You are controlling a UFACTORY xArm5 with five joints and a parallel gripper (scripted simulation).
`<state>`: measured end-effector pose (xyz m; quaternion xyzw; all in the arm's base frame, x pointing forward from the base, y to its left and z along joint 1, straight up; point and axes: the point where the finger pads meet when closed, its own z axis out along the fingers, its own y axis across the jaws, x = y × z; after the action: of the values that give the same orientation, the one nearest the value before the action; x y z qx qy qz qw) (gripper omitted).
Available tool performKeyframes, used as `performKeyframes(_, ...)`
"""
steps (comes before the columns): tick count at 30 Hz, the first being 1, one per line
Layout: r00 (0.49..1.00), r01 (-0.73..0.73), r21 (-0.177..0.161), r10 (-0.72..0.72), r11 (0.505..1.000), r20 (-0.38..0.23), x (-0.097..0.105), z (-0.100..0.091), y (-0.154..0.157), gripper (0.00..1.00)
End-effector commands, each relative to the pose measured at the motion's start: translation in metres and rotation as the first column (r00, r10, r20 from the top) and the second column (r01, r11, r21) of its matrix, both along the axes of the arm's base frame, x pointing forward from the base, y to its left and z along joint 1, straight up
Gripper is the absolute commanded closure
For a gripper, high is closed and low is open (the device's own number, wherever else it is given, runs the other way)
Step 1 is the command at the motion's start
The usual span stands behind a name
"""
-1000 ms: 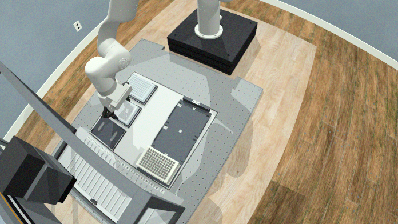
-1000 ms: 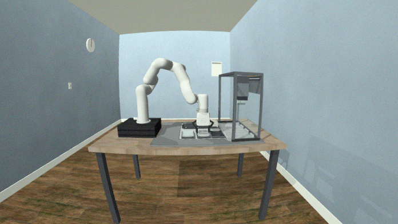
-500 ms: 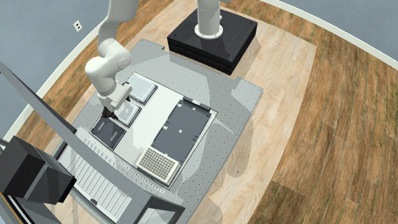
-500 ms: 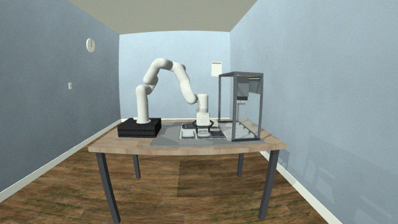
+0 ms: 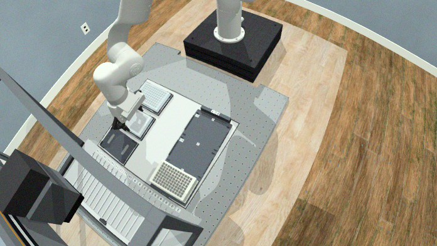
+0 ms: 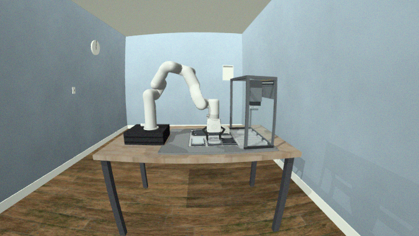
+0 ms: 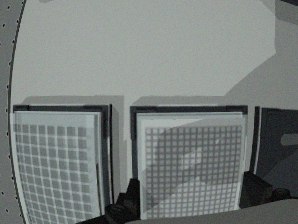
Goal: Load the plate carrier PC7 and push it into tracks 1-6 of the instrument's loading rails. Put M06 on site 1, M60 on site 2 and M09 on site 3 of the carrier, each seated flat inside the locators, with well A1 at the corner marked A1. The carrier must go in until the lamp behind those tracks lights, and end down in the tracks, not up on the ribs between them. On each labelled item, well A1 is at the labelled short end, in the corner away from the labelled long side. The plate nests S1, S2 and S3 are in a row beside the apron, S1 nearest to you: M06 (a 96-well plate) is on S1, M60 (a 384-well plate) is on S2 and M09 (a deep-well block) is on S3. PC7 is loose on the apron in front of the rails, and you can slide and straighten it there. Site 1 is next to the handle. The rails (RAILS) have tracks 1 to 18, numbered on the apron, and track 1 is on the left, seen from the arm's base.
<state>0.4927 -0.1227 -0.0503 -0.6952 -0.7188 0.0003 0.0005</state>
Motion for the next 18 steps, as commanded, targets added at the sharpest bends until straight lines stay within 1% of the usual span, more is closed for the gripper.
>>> performKeyframes(1,1.000,0.000,0.005,0.000,1.000,0.005,0.0015,0.0015,-0.0004,1.00)
performKeyframes(13,1.000,0.000,0.005,0.000,1.000,0.005,0.0015,0.0015,-0.0004,1.00)
performKeyframes(18,1.000,0.000,0.005,0.000,1.000,0.005,0.0015,0.0048,-0.0004,1.00)
